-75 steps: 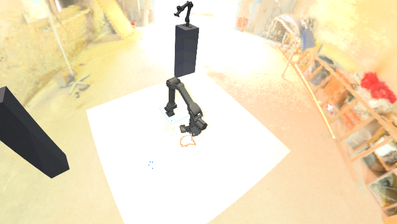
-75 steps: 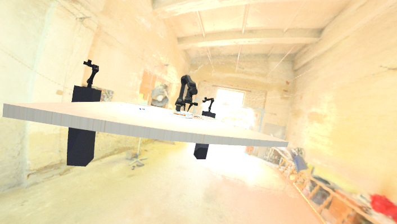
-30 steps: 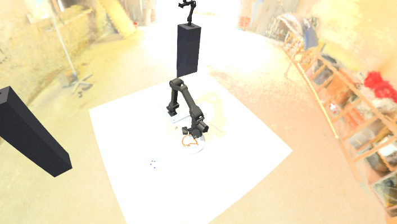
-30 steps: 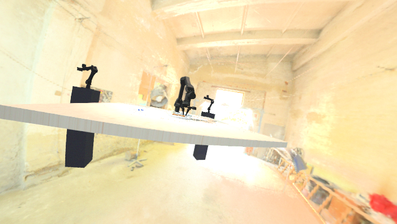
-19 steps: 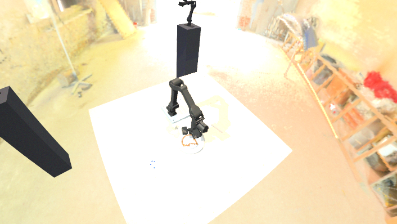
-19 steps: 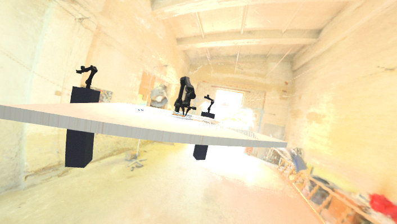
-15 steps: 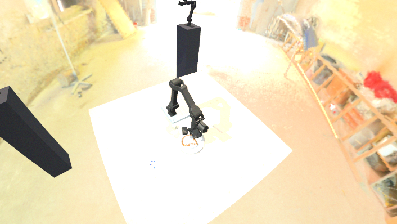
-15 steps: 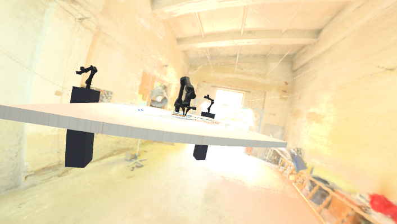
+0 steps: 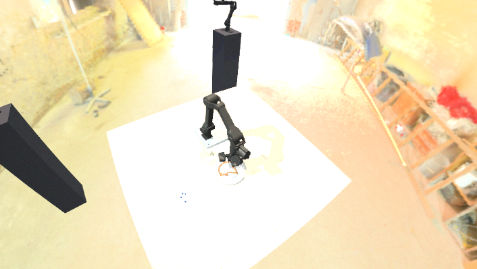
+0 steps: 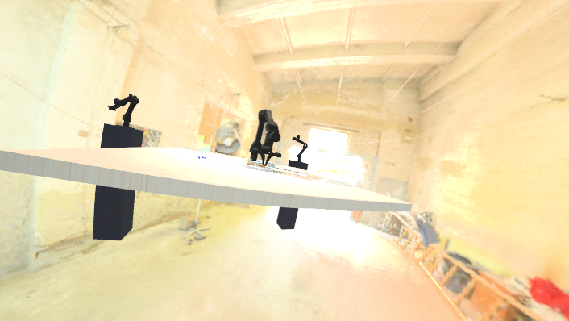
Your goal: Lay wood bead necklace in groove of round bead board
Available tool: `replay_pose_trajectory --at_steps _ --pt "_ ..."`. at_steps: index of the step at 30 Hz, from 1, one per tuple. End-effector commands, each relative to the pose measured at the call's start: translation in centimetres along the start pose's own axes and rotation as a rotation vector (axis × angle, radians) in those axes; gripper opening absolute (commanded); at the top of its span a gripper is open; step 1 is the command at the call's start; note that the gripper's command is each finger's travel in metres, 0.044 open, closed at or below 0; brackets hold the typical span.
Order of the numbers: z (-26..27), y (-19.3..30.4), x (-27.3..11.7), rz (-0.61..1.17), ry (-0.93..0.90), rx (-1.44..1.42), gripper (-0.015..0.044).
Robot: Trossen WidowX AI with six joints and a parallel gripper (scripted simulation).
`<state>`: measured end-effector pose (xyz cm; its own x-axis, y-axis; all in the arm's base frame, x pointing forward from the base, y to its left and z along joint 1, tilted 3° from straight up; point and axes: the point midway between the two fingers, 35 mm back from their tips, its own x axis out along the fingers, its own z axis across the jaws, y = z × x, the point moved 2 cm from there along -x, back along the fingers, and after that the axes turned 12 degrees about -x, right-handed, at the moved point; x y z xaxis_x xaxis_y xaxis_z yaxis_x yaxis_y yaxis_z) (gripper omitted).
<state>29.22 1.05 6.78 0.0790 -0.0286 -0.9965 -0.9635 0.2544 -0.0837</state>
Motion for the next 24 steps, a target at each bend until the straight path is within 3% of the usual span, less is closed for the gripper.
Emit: replay_pose_trajectory --at_steps 1,24 --pt "0.0 -0.02 -0.03 0.0 0.0 0.0 0.0" --pt "0.34 0.24 -0.6 0.004 0.0 0.004 0.0"
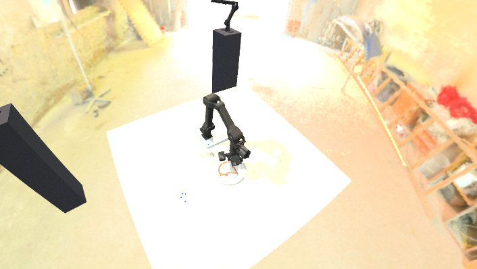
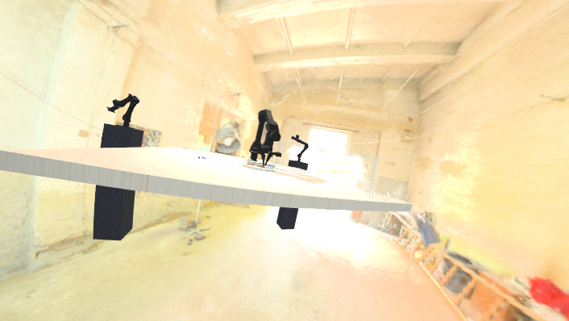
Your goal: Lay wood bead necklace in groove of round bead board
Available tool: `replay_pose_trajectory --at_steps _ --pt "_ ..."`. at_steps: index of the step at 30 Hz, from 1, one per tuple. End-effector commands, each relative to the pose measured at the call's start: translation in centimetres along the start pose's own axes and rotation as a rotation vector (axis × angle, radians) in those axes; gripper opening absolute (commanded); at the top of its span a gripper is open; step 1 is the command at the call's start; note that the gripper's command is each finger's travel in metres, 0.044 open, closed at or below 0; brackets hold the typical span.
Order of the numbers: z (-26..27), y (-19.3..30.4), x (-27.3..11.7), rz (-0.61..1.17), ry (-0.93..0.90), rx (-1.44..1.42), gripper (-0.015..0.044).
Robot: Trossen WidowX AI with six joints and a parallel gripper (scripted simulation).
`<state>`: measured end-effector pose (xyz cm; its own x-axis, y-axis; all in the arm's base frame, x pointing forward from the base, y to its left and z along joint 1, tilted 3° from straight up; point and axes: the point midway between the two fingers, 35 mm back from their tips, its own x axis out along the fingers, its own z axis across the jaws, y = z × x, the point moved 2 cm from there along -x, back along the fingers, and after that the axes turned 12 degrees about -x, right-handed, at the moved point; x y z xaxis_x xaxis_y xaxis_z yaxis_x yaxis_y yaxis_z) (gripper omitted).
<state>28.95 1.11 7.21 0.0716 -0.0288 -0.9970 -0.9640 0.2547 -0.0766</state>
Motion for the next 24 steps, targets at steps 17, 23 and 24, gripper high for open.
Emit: replay_pose_trajectory --at_steps 17,23,24 --pt "1.02 0.11 0.14 -0.008 -0.005 -0.002 0.0079" --pt "1.02 0.11 0.14 -0.008 -0.005 -0.002 0.0236" --pt "1.02 0.11 0.14 -0.008 -0.005 -0.002 0.0263"
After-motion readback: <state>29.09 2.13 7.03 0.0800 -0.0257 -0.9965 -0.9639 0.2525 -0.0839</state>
